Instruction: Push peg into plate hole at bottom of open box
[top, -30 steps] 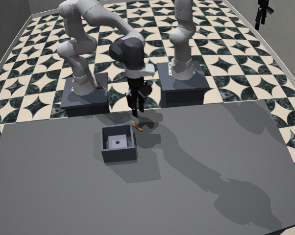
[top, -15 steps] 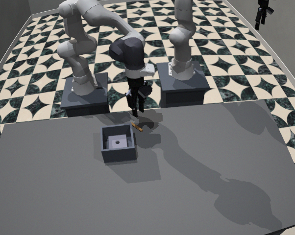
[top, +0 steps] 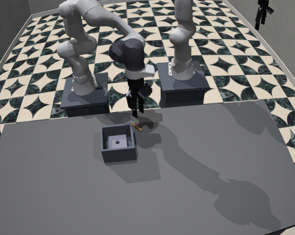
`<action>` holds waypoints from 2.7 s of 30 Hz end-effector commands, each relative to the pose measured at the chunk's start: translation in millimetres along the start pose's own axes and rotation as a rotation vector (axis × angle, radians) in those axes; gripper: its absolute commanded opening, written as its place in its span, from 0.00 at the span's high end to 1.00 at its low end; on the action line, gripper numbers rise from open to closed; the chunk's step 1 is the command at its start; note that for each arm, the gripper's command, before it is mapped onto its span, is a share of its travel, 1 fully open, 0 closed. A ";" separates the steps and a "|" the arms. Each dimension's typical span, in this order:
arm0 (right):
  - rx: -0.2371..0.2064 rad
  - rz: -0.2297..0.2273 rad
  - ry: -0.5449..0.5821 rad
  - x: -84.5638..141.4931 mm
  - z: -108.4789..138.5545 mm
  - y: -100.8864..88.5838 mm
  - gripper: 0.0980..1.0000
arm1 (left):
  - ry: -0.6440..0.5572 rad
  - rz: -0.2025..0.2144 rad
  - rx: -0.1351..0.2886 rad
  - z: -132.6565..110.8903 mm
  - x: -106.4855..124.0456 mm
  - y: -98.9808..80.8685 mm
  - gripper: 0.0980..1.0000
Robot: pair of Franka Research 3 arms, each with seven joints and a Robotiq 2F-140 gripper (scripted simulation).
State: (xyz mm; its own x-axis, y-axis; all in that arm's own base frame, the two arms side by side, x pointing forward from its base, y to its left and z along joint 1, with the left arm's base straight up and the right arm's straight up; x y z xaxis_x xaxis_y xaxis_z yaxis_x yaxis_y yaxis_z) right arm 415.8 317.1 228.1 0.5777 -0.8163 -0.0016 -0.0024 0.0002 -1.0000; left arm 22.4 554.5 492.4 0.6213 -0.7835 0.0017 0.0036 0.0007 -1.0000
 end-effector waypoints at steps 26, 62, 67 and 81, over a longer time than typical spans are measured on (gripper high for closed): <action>0.002 -0.002 0.006 0.1 1.4 50.6 0.75 | -0.006 0.002 -0.003 -0.9 -0.1 -0.6 0.00; 0.002 -0.002 0.006 0.0 1.8 71.4 0.75 | -0.006 0.002 -0.003 -0.9 -0.1 -0.6 0.00; 0.002 -0.002 0.006 0.0 1.8 71.4 0.75 | -0.006 0.002 -0.003 -0.9 -0.1 -0.6 0.00; 0.002 -0.002 0.006 0.0 1.8 71.4 0.75 | -0.006 0.002 -0.003 -0.9 -0.1 -0.6 0.00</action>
State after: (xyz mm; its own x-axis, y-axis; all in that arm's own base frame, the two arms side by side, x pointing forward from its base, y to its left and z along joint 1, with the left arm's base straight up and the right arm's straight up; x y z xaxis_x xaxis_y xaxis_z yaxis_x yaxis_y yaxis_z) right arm 417.4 317.9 157.6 0.5753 -0.8180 -0.0007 -0.0010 0.0002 -1.0000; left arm 22.4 554.5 492.4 0.6214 -0.7835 0.0017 0.0036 0.0007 -1.0000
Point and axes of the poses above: on each arm, the point where the finger pads meet when closed, its own y axis out along the fingers, its own x axis across the jaws, z = x × y, the point moved 8 cm from there along -y, back along the fingers, and after that the axes turned 4 degrees about y, right-handed, at the moved point
